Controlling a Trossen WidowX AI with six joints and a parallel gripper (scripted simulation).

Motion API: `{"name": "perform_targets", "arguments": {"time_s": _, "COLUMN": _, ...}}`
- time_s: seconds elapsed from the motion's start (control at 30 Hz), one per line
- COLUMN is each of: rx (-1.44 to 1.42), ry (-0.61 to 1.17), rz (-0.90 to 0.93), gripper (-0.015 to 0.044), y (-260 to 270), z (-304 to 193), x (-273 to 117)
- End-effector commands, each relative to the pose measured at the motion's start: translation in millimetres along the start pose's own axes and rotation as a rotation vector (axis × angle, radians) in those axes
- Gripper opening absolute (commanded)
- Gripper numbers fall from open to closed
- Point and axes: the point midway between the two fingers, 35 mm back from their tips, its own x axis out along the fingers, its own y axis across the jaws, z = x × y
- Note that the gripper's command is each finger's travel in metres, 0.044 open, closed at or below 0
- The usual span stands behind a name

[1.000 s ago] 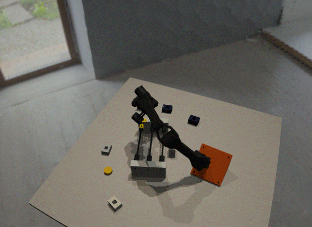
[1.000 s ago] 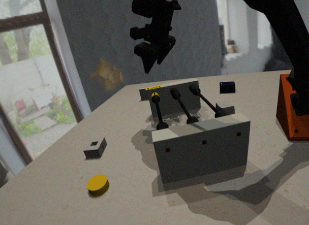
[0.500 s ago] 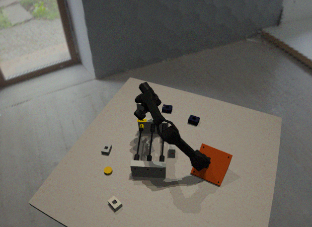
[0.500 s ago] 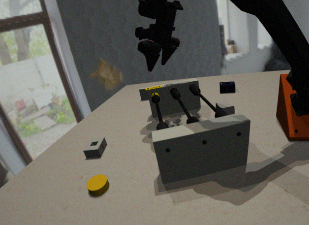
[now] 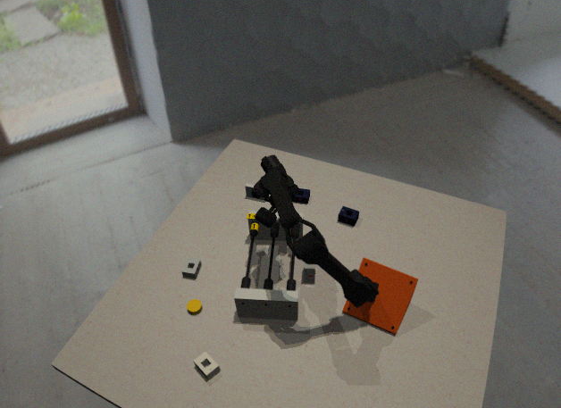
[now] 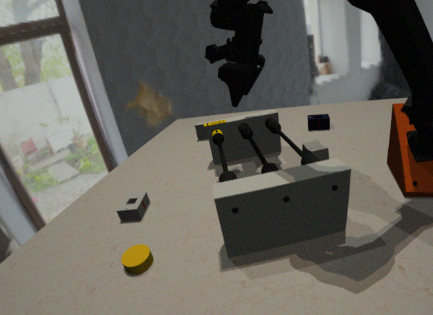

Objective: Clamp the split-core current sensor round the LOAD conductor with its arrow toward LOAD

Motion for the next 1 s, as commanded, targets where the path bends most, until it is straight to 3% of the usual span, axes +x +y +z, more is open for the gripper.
{"name": "perform_targets", "arguments": {"time_s": 0.0, "rx": -0.181, "ry": 0.124, "rz": 0.024, "gripper": 0.0440, "y": 13, "z": -66, "x": 1}}
{"name": "perform_targets", "arguments": {"time_s": 0.3, "rx": -0.447, "ry": 0.277, "rz": 0.135, "gripper": 0.0440, "y": 42, "z": -161, "x": 2}}
{"name": "perform_targets", "arguments": {"time_s": 0.97, "rx": -0.452, "ry": 0.280, "rz": 0.138, "gripper": 0.0440, "y": 43, "z": -167, "x": 17}}
